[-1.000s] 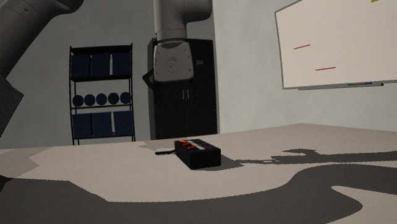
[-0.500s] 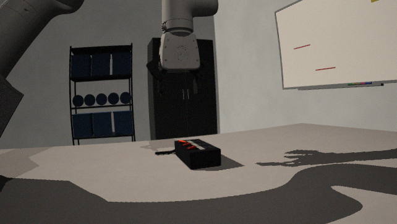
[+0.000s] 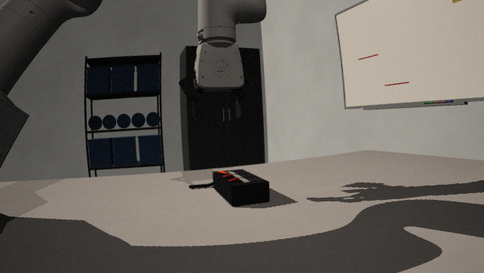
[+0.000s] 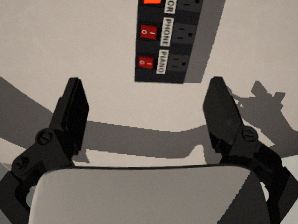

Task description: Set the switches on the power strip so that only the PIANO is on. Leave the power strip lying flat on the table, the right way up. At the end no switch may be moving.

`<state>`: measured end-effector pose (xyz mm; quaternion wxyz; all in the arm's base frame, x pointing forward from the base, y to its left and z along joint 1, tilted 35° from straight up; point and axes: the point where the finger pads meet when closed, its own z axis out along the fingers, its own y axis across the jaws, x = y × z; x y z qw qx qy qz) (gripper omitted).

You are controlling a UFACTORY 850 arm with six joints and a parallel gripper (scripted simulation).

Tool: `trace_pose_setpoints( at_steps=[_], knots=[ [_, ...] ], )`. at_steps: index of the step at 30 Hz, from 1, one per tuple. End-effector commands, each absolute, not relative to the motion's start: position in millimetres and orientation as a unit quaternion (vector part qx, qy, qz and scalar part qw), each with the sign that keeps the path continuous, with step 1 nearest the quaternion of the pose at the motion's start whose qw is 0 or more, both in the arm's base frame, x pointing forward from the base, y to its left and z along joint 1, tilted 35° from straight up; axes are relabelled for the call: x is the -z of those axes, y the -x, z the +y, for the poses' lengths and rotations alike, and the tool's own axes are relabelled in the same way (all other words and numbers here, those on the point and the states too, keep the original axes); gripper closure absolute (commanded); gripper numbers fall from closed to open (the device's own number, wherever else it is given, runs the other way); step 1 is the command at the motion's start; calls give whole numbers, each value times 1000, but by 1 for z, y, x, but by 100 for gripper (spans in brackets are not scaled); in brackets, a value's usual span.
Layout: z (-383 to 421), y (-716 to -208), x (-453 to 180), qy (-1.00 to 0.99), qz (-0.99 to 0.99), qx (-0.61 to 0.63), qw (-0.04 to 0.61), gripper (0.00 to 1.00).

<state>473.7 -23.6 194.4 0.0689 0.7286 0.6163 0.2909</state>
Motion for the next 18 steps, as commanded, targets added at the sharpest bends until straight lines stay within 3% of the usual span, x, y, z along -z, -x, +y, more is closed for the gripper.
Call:
trace_pose_setpoints(
  at_steps=[1,6,7,18],
  knots=[
    [10,-499,-168,-742,599,-293,60,0],
    [21,-505,-159,-747,594,-292,58,0],
    [21,-505,-159,-747,594,-292,58,100],
    [21,-505,-159,-747,594,-292,58,100]
  ],
)
